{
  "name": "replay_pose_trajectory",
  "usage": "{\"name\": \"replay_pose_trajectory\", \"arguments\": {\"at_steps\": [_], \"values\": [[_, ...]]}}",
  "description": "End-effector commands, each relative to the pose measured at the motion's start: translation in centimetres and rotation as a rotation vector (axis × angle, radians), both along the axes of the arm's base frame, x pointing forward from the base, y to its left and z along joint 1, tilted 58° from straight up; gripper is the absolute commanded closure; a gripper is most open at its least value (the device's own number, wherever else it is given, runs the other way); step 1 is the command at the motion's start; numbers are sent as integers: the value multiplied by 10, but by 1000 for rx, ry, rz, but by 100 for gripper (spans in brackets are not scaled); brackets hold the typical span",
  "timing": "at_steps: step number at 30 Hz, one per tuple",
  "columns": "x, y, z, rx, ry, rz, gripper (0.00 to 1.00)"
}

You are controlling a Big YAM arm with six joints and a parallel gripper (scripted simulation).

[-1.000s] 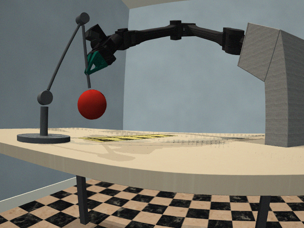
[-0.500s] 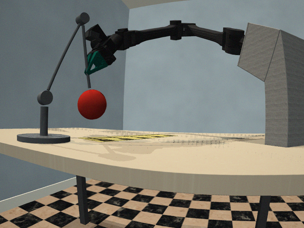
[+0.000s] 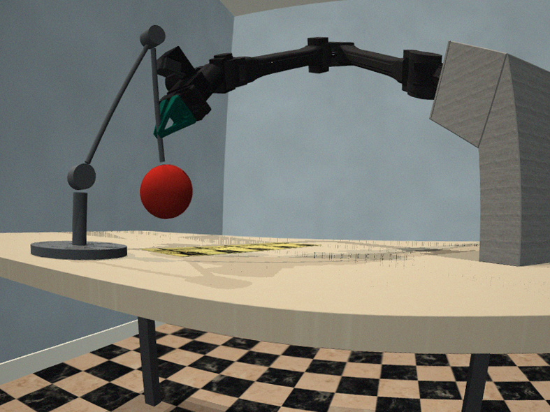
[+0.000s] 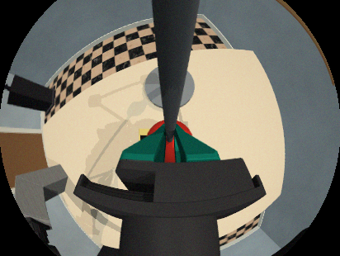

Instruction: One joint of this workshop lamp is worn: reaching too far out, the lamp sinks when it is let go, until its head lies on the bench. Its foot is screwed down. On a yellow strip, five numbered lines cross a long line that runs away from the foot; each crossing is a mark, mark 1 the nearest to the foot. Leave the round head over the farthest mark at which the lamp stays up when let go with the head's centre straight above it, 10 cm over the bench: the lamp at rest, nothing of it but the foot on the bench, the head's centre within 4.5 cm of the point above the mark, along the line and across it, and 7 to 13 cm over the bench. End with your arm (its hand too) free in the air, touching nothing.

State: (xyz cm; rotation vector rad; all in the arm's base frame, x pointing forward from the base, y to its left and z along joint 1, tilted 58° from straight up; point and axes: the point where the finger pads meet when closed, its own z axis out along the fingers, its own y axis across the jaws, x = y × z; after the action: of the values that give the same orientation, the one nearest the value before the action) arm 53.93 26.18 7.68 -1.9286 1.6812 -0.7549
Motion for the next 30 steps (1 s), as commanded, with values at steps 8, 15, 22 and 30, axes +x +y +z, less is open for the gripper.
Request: {"name": "replay_pose_trajectory", "arguments": {"at_steps": [8,15,22,30], "values": [[15,-45,-7,-49,-3,-54,100],[15,-47,-6,-49,-3,-54,100],[15,-49,-6,-49,-3,-54,100],[15,-52,-5,-49,-3,-54,100]]}}
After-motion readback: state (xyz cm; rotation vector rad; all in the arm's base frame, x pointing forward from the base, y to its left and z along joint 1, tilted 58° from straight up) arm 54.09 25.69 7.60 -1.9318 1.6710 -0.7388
